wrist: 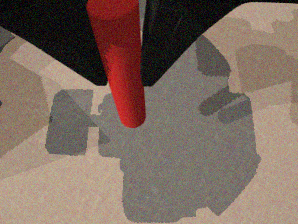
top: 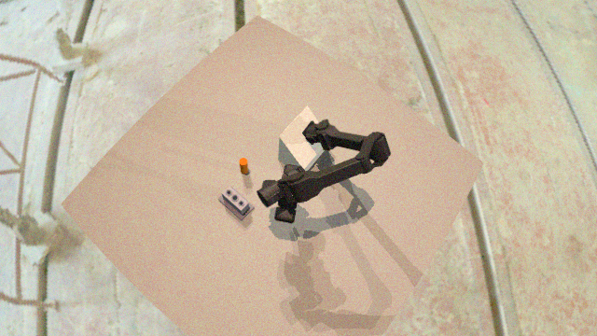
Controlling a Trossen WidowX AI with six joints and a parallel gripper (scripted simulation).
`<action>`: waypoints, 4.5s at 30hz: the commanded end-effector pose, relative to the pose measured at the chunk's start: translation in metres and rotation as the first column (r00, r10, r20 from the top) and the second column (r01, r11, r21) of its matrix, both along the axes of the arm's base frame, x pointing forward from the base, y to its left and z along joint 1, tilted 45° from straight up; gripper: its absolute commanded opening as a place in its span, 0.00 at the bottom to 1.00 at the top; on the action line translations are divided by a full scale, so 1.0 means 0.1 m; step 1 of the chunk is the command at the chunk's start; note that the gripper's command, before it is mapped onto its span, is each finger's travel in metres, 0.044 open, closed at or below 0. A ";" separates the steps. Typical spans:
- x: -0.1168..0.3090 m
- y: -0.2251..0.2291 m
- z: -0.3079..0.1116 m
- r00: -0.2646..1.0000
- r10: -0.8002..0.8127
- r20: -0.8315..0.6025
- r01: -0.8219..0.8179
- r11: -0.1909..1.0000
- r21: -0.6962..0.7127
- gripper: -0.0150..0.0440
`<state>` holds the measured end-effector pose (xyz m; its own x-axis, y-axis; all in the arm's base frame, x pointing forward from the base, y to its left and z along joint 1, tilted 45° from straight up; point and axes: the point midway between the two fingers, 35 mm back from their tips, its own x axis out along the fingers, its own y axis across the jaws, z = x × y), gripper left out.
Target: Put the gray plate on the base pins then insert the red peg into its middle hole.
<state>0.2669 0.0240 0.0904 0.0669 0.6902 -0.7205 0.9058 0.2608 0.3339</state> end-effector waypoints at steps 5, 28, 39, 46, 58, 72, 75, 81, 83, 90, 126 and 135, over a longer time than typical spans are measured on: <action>0.18 -0.18 -0.10 1.000 0.000 0.002 0.000 1.000 -0.007 0.25; 0.56 -0.65 -0.48 1.000 -0.001 0.006 0.001 1.000 -0.011 0.25; 0.68 -0.88 -0.71 1.000 0.001 0.010 -0.001 1.000 -0.010 0.25; 0.73 -1.02 -0.87 1.000 0.003 0.012 -0.003 1.000 -0.008 0.25; 0.78 -1.25 -1.14 1.000 0.005 0.017 -0.005 1.000 -0.003 0.25; 0.80 -1.26 -1.14 1.000 0.005 0.017 -0.005 1.000 -0.003 0.25; 0.80 -1.26 -1.14 1.000 0.005 0.017 -0.005 1.000 -0.003 0.25; 0.81 -1.26 -1.14 1.000 0.005 0.017 -0.005 1.000 -0.003 0.25; 0.81 -1.25 -1.13 1.000 0.005 0.017 -0.005 1.000 -0.003 0.25; 0.81 -1.25 -1.13 1.000 0.005 0.017 -0.005 1.000 -0.003 0.25; 0.83 -1.14 -1.25 1.000 0.005 0.018 -0.005 1.000 -0.002 0.25; 0.83 -1.14 -1.24 1.000 0.014 0.023 -0.014 1.000 -0.007 0.25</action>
<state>0.3499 -0.0897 -0.0337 0.0733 0.6863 -0.7236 0.8946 0.2754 0.3518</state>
